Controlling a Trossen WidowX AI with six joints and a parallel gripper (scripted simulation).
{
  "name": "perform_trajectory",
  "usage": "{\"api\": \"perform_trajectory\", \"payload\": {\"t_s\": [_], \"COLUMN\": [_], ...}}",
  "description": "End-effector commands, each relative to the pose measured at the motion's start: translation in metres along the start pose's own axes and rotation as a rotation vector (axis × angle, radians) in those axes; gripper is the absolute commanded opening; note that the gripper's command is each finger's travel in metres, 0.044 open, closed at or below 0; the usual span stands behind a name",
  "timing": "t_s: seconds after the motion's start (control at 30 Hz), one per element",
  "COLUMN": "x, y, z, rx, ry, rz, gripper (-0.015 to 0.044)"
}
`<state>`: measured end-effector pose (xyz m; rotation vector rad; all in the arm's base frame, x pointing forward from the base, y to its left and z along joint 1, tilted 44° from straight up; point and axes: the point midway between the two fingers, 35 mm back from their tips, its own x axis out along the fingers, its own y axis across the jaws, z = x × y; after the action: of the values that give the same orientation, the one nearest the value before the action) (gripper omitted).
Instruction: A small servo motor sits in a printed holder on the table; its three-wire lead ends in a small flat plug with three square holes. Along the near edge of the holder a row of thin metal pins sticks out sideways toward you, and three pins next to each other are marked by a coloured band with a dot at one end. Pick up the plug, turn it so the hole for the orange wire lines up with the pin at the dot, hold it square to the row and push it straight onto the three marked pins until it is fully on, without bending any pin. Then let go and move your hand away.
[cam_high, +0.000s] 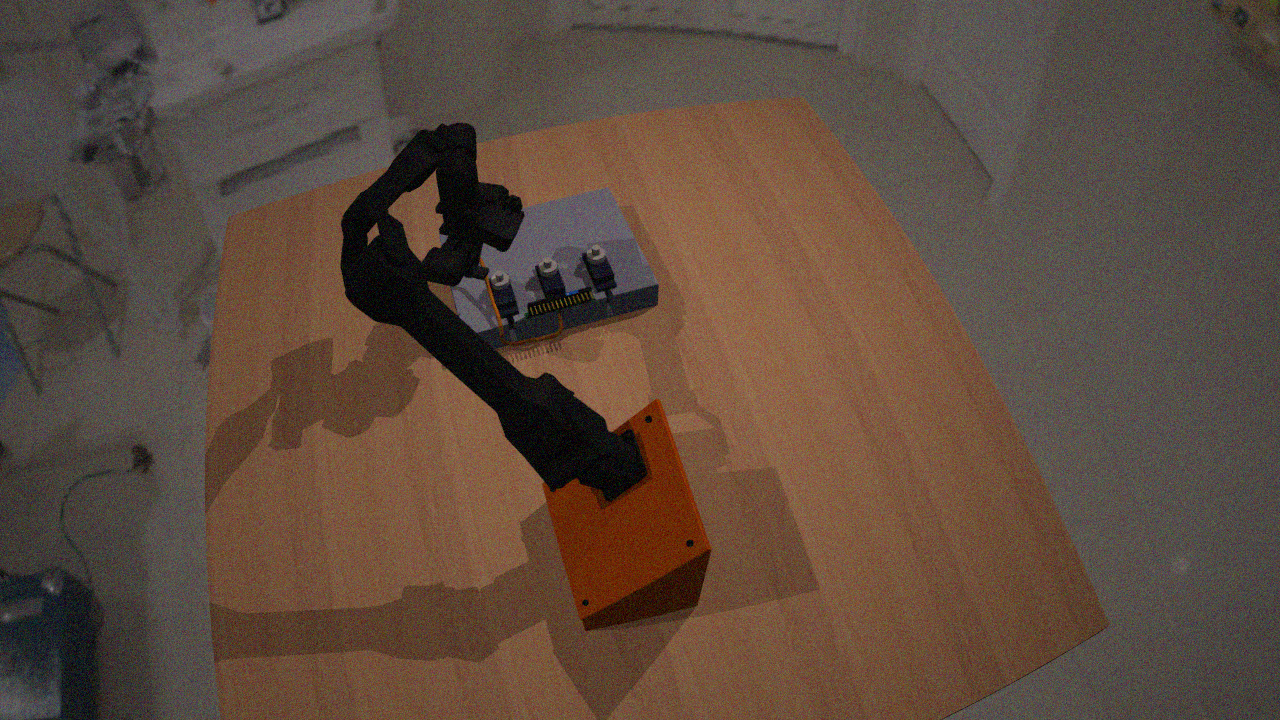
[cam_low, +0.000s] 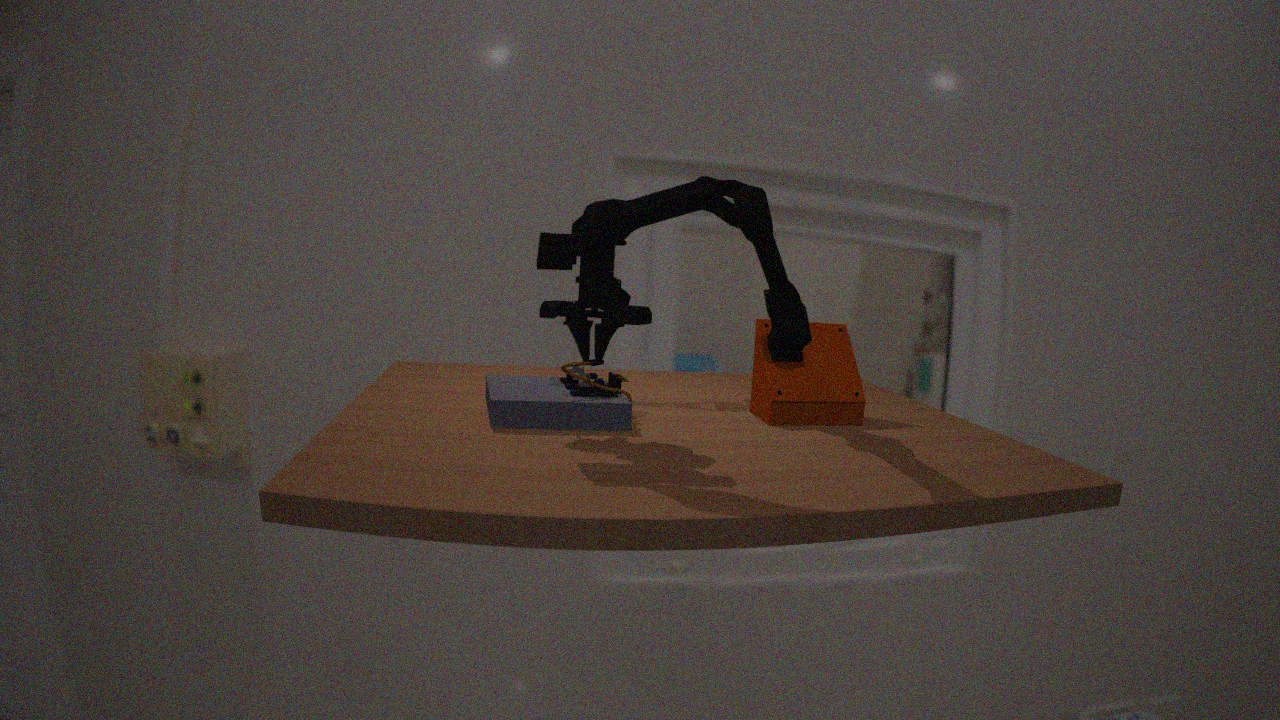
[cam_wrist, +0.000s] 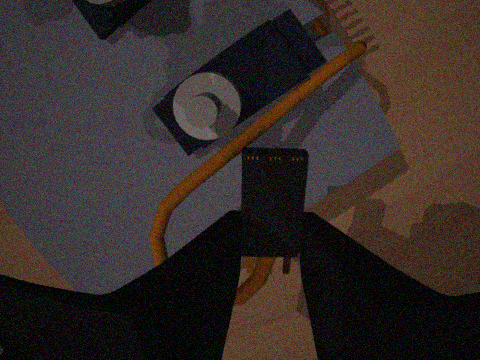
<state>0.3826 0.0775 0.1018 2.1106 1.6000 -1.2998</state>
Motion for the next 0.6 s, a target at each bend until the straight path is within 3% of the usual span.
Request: {"api": "perform_trajectory", "payload": {"t_s": [0.0, 0.57], "x": [-0.002, -0.004], "y": [0.003, 0.006], "z": [0.011, 0.058], "rx": [-0.097, -0.567], "ry": [-0.003, -0.017], "rz": [0.007, 0.009], "gripper": [0.0, 0.0]}}
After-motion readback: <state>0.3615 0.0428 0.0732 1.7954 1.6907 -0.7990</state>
